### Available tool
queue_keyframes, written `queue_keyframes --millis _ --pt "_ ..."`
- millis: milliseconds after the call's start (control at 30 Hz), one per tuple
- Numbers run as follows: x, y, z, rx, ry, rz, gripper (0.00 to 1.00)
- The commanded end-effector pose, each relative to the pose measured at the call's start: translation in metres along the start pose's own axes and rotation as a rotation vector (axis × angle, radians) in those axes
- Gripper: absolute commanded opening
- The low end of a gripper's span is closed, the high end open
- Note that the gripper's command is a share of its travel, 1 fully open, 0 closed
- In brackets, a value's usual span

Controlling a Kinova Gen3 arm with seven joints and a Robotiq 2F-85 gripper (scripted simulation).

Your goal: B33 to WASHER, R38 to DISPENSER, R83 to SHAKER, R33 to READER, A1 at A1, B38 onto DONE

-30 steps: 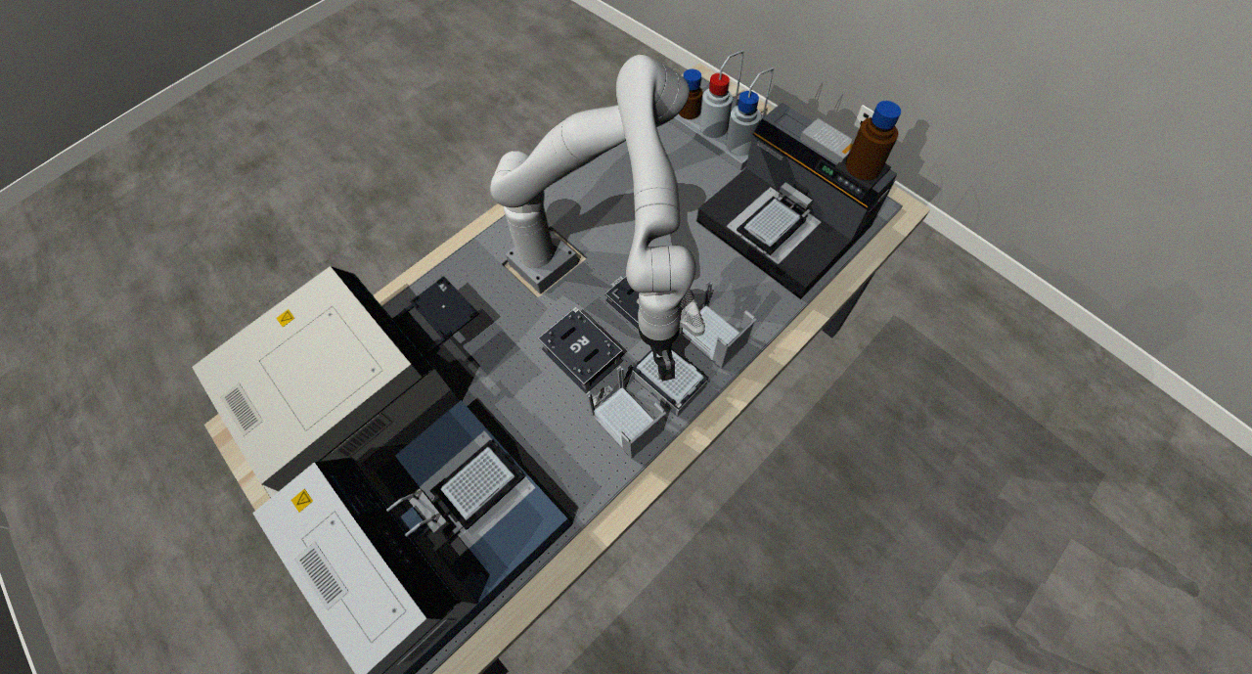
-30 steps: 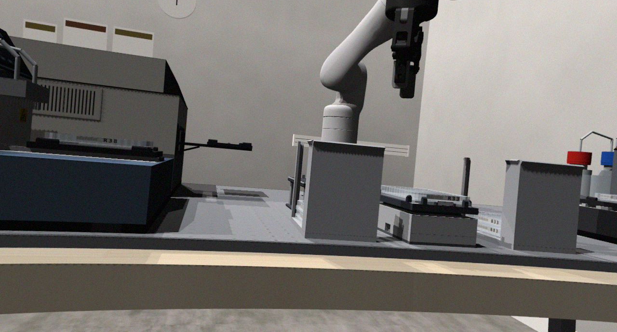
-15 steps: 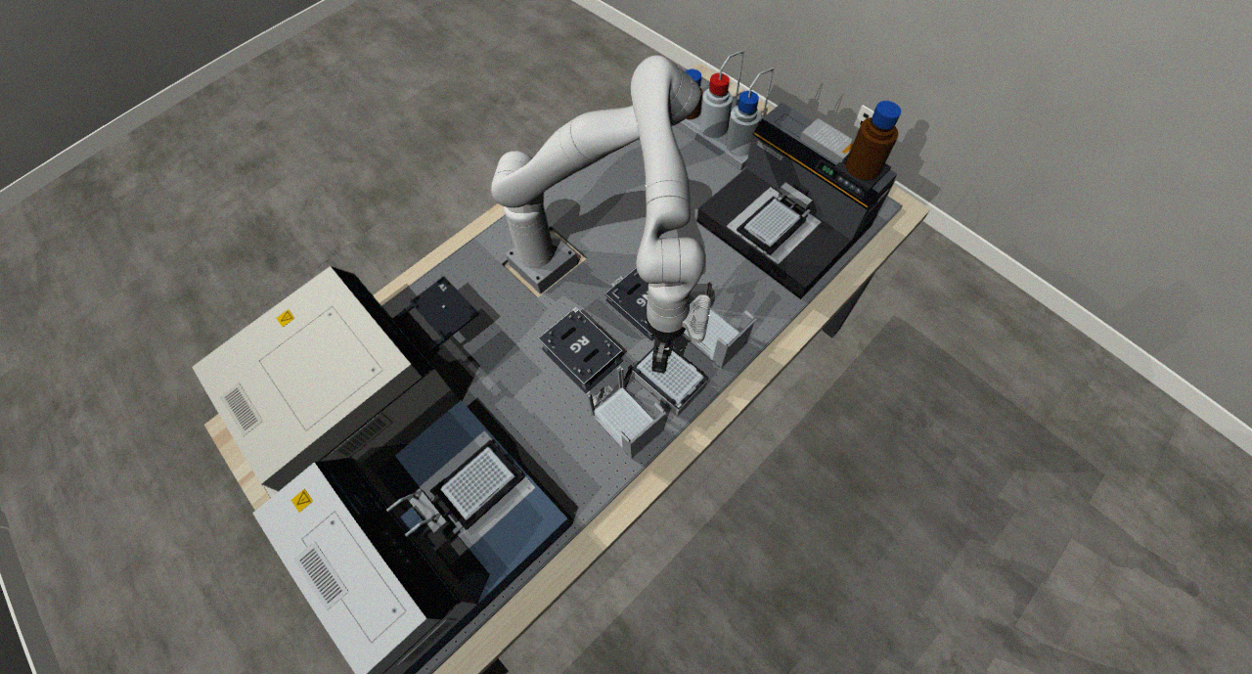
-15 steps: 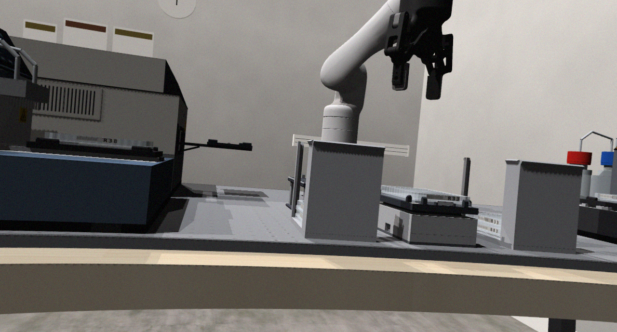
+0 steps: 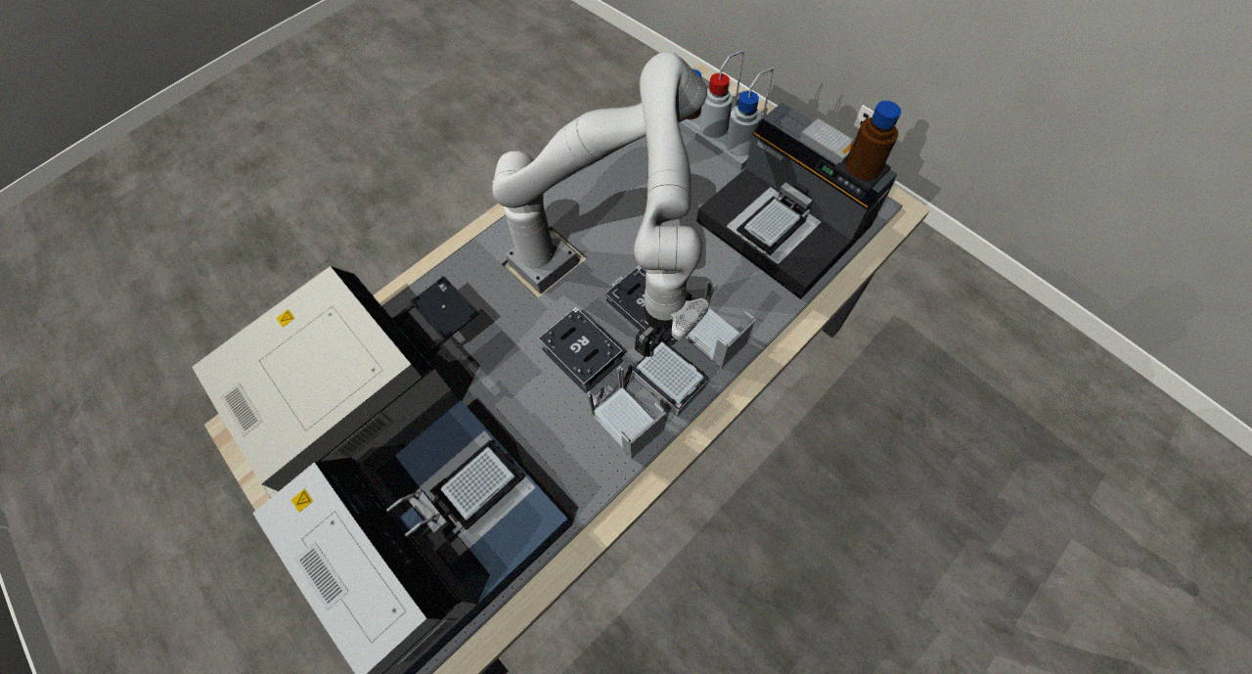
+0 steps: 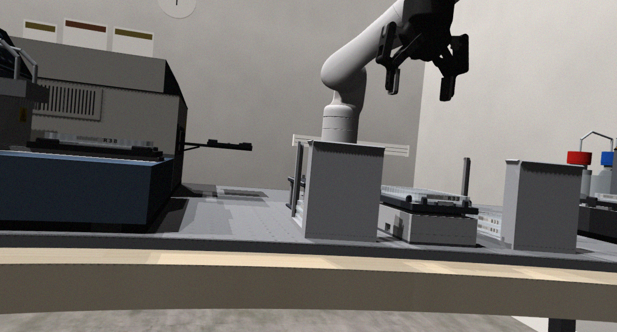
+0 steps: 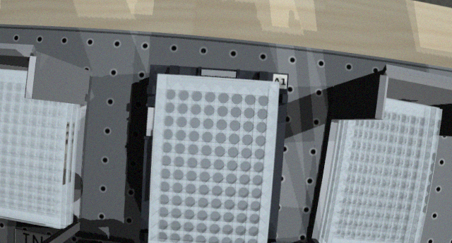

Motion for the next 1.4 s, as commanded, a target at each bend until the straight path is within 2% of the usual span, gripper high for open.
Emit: queue_keyframes --millis 0,300,1367 --pt "0.015 -0.002 0.001 0.005 0.001 -0.048 1.0" --pt "0.035 -0.004 0.001 0.005 0.001 -0.048 1.0" --pt "0.035 -0.004 0.001 0.005 0.001 -0.048 1.0"
Point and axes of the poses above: the point where the finger pads meet when closed, its own z axis back along the fingers, its own y axis across the jaws, x = y × z, the point moved 4 cm from there along z, back along the fingers, and after that the axes turned 7 degrees about -z, right-handed, at the moved point
